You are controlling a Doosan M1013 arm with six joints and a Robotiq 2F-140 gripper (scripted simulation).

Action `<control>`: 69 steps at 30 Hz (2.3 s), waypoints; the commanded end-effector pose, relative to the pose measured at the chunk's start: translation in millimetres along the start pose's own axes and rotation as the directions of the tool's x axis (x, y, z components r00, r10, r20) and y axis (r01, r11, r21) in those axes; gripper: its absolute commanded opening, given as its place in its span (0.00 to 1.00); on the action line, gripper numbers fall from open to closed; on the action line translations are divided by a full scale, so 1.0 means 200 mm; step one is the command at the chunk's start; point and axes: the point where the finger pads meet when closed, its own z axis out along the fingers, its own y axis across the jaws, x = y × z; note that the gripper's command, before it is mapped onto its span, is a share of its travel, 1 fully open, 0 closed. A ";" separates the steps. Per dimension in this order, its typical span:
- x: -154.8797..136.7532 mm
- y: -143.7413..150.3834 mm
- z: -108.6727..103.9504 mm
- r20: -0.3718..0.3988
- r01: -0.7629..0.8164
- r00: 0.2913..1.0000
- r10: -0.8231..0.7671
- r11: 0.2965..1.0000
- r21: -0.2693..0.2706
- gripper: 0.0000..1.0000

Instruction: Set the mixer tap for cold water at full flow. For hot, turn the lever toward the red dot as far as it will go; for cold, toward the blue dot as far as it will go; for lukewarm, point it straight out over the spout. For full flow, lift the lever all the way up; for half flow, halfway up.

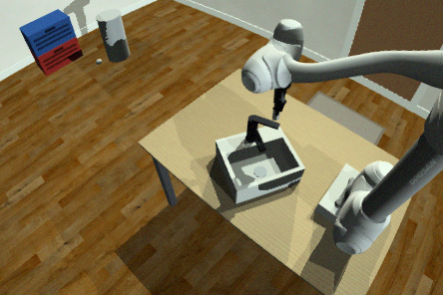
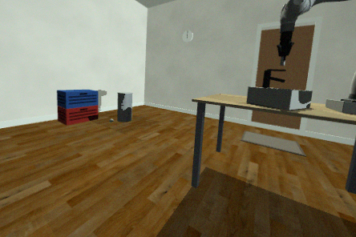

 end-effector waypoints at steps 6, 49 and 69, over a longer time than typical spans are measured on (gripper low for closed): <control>0.00 0.00 -0.05 -0.008 0.500 0.866 -0.500 0.866 0.000 0.00; 0.00 0.00 -0.15 0.005 0.463 -0.886 -0.463 -0.886 -0.014 0.42; 0.00 0.00 -0.15 0.005 0.463 -0.886 -0.463 -0.886 -0.014 0.42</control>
